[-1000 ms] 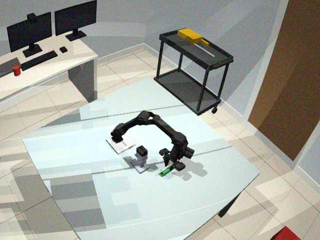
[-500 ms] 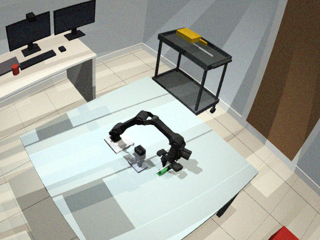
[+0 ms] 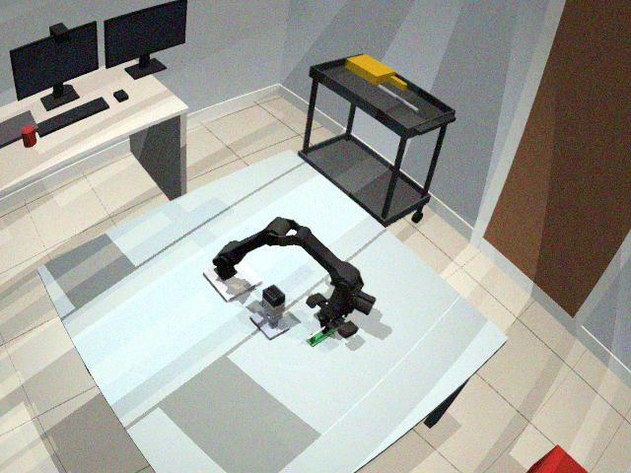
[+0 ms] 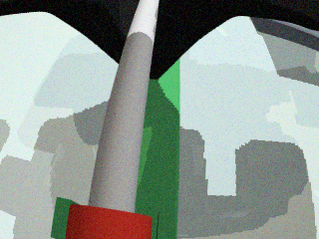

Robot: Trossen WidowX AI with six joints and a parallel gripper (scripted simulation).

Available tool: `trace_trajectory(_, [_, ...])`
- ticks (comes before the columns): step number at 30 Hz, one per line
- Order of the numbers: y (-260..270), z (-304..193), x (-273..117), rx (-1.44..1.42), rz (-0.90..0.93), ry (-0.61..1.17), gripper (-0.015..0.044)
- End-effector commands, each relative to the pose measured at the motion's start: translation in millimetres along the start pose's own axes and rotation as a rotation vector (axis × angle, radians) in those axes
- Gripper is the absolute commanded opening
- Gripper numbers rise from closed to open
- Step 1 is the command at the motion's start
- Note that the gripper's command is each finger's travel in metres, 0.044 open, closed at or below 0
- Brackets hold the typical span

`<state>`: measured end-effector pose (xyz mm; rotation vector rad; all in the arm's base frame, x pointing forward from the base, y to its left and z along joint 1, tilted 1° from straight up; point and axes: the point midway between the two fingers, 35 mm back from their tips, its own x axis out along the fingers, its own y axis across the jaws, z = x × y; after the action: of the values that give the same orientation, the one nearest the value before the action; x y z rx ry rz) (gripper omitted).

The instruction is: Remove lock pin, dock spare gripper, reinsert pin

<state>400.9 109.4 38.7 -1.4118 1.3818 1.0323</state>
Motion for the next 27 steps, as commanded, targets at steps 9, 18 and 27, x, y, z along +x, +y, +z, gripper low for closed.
trace_trajectory(9, [-1.4,-4.8,-17.2,-0.004,-0.002,0.004,0.0000])
trace_trajectory(18, [-1.7,-10.5,-39.2,-0.004,-0.002,0.004,0.0000])
trace_trajectory(27, [-0.4,-16.8,-61.2,-0.004,-0.002,0.004,0.0000])
